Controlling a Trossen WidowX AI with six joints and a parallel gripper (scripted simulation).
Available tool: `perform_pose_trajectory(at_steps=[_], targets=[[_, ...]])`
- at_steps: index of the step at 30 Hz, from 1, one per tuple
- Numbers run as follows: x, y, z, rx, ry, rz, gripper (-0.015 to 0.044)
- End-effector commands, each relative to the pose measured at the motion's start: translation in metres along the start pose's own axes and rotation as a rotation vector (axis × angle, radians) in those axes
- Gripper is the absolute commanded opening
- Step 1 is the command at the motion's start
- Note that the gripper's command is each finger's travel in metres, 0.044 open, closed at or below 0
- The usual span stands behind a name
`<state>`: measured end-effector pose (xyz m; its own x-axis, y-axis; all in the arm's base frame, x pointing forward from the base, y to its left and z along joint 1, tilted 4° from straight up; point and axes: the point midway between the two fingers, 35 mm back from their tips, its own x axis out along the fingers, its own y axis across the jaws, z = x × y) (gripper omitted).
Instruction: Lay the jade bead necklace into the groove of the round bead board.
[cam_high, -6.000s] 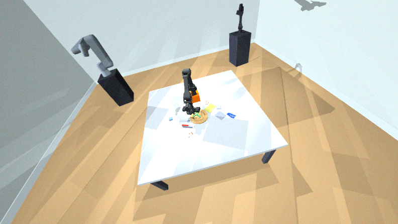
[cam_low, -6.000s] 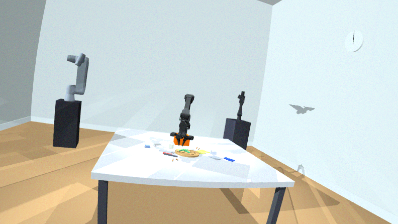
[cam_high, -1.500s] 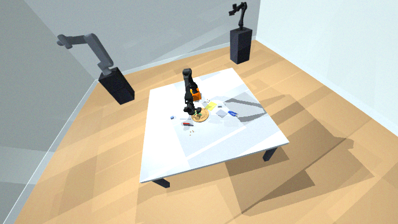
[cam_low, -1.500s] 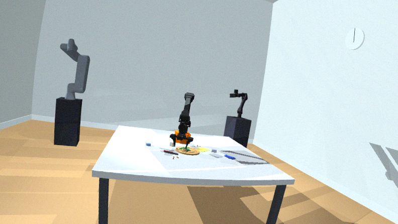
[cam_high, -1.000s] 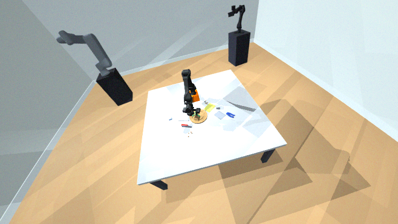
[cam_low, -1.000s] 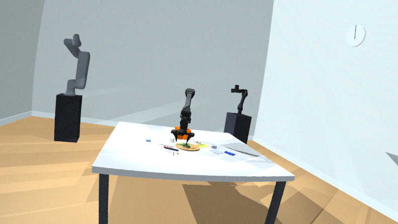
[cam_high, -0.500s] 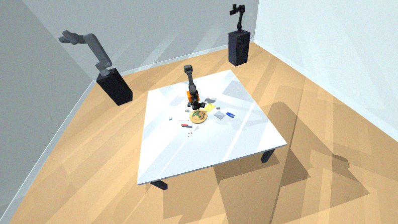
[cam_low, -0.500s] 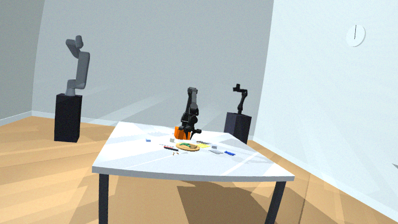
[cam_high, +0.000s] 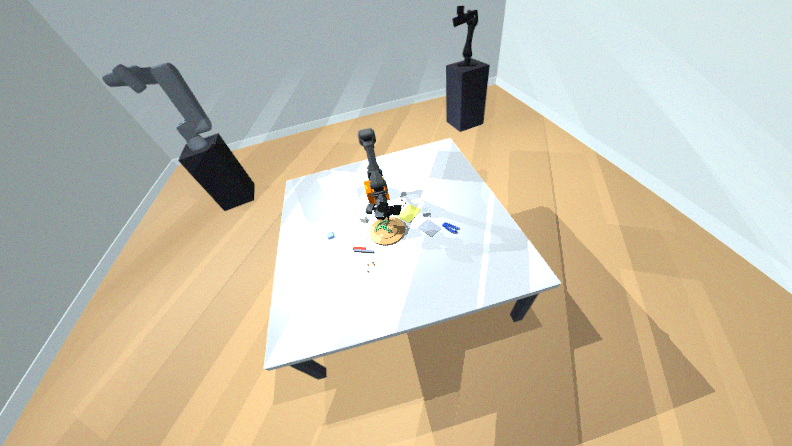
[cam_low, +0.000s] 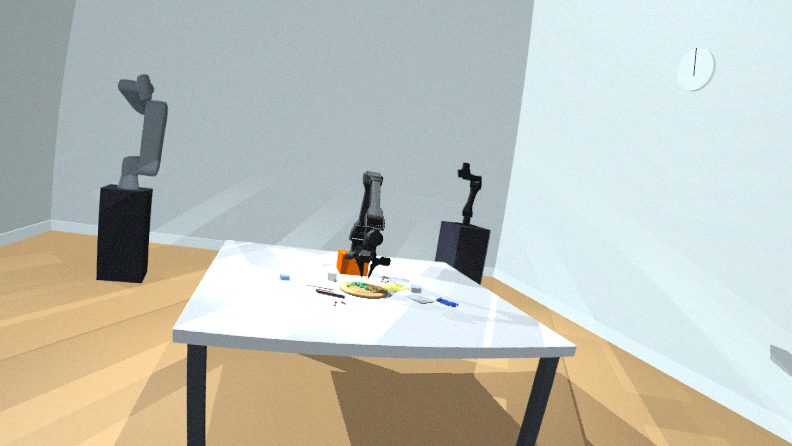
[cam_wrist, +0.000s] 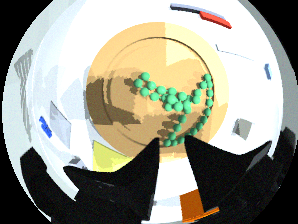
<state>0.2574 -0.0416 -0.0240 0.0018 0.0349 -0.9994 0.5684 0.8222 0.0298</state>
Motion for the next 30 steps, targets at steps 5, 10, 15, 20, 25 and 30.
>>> perform_pose_trajectory(at_steps=[5,10,15,20,25,30], targets=[[0.015,-0.002,-0.005,0.004,0.02,-0.007,0.012],[0.023,-0.003,-0.007,0.006,0.025,-0.008,0.012],[0.028,-0.003,-0.008,0.007,0.028,-0.009,0.012],[0.028,-0.003,-0.008,0.007,0.028,-0.009,0.012],[0.028,-0.003,-0.008,0.007,0.028,-0.009,0.012],[0.026,-0.003,-0.006,0.002,0.02,-0.009,0.0041]])
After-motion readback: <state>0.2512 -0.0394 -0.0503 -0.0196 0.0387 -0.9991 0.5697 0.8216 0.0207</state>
